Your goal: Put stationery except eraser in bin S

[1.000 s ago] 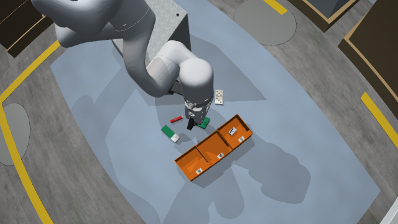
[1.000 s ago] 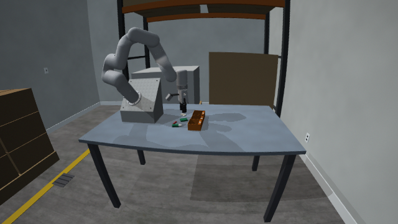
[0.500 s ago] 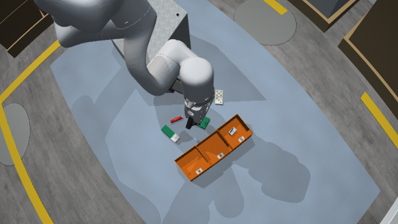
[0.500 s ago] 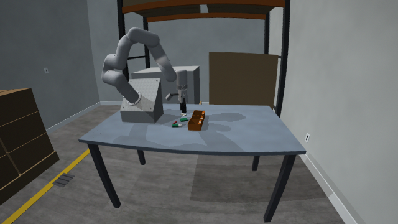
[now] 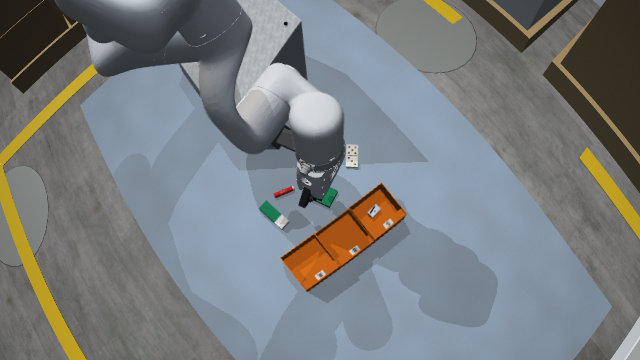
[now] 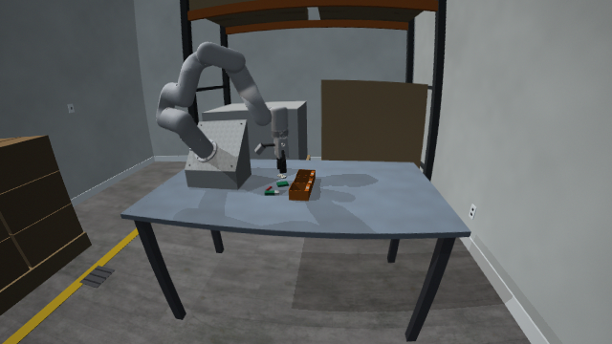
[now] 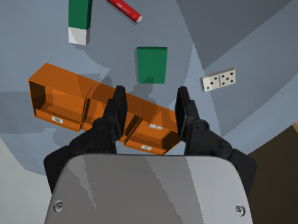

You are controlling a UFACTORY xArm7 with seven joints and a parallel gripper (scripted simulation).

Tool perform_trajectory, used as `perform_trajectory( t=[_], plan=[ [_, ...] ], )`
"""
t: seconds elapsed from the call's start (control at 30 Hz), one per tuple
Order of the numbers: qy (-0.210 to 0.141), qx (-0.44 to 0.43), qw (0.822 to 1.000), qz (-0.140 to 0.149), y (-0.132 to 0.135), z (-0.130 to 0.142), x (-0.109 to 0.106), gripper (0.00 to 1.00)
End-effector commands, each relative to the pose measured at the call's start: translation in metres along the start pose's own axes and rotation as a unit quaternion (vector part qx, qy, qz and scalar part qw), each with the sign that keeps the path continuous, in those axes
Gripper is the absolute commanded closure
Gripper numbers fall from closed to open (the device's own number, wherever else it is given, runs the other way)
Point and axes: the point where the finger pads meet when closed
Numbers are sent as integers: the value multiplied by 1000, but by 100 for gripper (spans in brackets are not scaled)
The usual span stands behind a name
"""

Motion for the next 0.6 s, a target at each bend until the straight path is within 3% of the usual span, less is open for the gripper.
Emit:
perform_trajectory(
  t=[0.0,0.57],
  plan=[
    [-2,0,1000,1,1,1,-1,44],
    [-2,0,1000,0,1,2,57,44]
  ],
)
Point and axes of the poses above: the point where the finger pads meet when closed, its own x axis out along the fingers, its own y axis across the jaws, z = x × y, and after that the axes turned 10 degrees about x, right-handed
